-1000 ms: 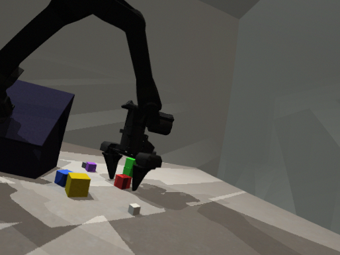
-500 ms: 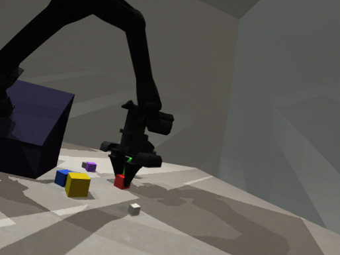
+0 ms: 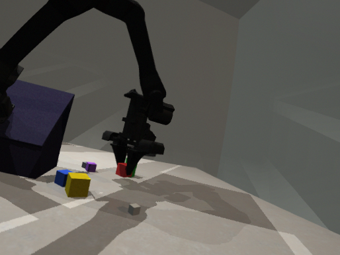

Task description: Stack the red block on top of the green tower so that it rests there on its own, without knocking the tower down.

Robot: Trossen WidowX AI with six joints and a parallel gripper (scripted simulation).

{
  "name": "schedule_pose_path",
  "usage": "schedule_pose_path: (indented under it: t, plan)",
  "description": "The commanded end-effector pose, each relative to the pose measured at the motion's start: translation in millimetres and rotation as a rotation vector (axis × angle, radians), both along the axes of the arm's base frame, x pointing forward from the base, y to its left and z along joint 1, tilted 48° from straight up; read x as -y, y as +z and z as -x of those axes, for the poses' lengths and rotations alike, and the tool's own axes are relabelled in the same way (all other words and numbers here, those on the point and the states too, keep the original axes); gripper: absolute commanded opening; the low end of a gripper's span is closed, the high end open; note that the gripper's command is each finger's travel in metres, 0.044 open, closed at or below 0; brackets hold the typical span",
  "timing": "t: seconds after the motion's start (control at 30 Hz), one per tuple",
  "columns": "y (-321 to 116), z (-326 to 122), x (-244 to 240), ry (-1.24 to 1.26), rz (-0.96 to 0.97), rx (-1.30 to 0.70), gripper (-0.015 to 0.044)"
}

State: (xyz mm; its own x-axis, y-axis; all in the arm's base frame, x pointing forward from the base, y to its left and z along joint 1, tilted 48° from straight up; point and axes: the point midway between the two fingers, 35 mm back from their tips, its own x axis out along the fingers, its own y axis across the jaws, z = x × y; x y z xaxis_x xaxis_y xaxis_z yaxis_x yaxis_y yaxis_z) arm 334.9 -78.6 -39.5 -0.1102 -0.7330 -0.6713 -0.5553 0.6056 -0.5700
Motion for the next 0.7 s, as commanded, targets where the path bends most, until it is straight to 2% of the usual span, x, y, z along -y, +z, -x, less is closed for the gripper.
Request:
schedule_pose_path:
  t: [0.0,0.43,0.67]
  plan:
    - [14.9,-3.3,-15.5,-0.005,-0.005,0.01,0.0]
    - [57.3,-10.1,-61.8,-0.005,-0.008,0.01,0.0]
    - [58.2,-11.4,-64.1,-0.004,-0.007,0.01,0.0]
